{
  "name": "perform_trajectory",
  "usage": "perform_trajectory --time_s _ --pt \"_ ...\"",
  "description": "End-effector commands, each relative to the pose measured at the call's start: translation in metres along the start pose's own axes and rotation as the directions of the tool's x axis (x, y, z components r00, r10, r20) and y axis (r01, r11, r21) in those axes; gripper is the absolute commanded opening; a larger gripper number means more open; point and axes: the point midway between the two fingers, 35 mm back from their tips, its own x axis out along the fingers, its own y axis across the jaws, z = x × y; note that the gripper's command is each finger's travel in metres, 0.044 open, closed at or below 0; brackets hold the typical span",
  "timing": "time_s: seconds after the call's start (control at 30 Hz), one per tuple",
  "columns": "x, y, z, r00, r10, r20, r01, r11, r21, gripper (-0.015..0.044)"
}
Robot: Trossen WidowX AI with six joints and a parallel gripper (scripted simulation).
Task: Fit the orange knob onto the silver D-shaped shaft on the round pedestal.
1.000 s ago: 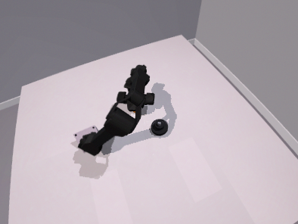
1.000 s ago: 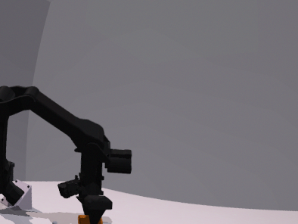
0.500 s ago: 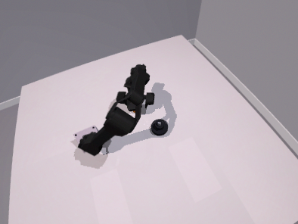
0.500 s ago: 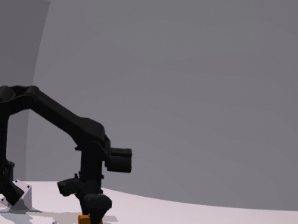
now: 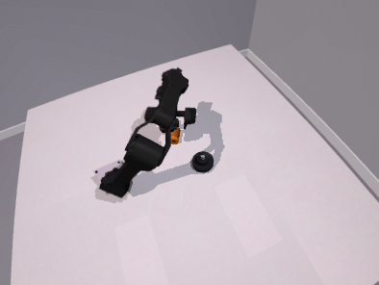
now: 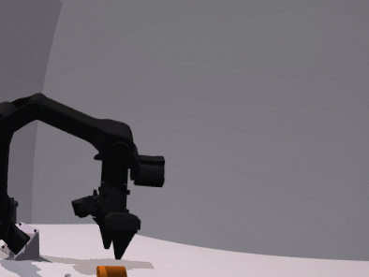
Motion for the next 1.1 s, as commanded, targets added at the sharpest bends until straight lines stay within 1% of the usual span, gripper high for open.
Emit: perform_trajectory --time_s 0.0,0.1,0.17,0.23,0.37,0.43,0.5,0.6,0.73,0.9,1.07 --pt "-0.001 -0.001 -0.001 1.000 -0.005 -0.001 0.005 0.992 -0.126 0.0440" --pt "-0.002 -0.001 -0.002 1.000 -0.004 -0.002 0.003 0.913 -0.409 0.0440" --pt "-0.003 -0.001 -0.003 1.000 -0.003 -0.002 0.001 0.816 -0.579 0.0440" --pt "-0.003 -0.001 -0.004 1.000 -0.003 -0.002 0.000 0.687 -0.726 0.0440" --pt "-0.004 -0.001 -0.006 1.000 -0.001 -0.003 -0.002 0.357 -0.934 0.0440" --pt "-0.005 -0.001 -0.007 1.000 -0.001 -0.003 -0.003 0.169 -0.986 0.0440" --pt "-0.005 -0.001 -0.008 1.000 0.000 -0.004 -0.004 -0.027 -1.000 0.0440" --pt "-0.006 -0.002 -0.009 1.000 0.001 -0.004 -0.004 -0.315 -0.949 0.0440" --pt "-0.007 -0.002 -0.011 1.000 0.002 -0.005 -0.002 -0.653 -0.757 0.0440" --pt "-0.008 -0.002 -0.012 1.000 0.003 -0.006 0.000 -0.866 -0.500 0.0440" --pt "-0.009 -0.002 -0.013 1.000 0.004 -0.006 0.003 -0.982 -0.188 0.0440"
